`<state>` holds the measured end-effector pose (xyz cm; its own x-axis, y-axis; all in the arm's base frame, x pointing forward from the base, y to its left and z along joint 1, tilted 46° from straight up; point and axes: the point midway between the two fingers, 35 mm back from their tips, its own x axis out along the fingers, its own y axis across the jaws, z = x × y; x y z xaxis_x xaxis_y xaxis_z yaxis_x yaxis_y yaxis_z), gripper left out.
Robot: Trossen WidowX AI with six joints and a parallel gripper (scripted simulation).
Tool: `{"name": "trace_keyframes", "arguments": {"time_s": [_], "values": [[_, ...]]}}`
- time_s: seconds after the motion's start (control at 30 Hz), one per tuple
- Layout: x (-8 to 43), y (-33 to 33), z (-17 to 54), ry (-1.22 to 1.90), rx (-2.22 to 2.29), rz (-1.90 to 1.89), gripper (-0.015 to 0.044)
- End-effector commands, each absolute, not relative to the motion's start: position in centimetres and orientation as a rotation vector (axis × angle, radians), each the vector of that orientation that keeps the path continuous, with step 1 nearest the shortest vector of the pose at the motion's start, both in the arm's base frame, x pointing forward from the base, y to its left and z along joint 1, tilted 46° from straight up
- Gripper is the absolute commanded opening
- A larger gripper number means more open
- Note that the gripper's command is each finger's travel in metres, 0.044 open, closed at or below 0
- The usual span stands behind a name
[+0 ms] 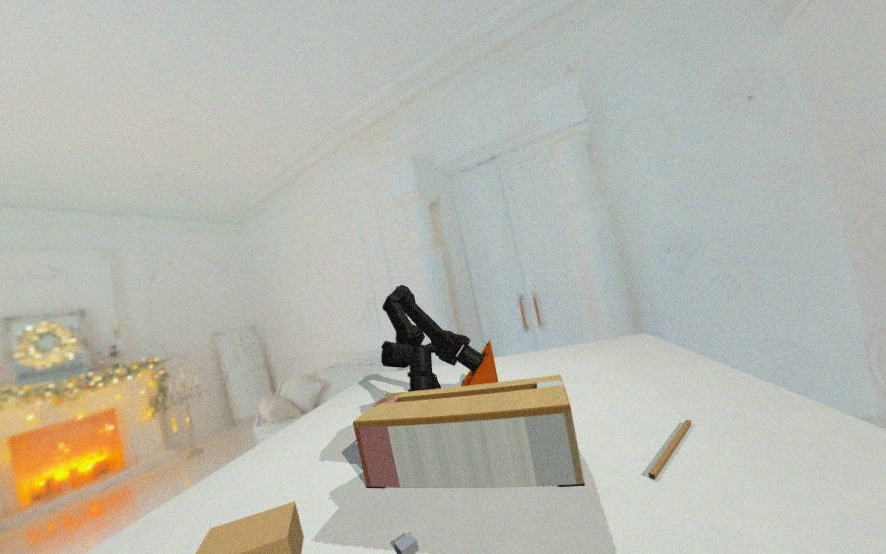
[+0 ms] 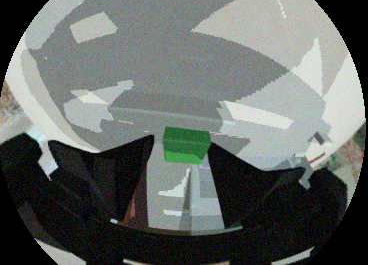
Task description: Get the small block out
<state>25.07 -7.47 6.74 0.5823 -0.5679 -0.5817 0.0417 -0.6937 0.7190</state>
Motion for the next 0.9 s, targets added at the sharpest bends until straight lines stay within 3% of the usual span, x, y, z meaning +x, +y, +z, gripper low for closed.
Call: {"name": "trace_keyframes", "arguments": {"time_s": [0.0,0.2,0.37,0.87], "values": [[25.0,-7.5,6.5,-0.406,2.101,-1.104,0.0233],[25.0,-7.5,6.5,-0.406,2.101,-1.104,0.0075],[25.0,-7.1,6.8,-0.406,2.102,-1.108,0.0],[23.9,-3.3,10.6,-0.412,2.106,-1.108,0.0]]}}
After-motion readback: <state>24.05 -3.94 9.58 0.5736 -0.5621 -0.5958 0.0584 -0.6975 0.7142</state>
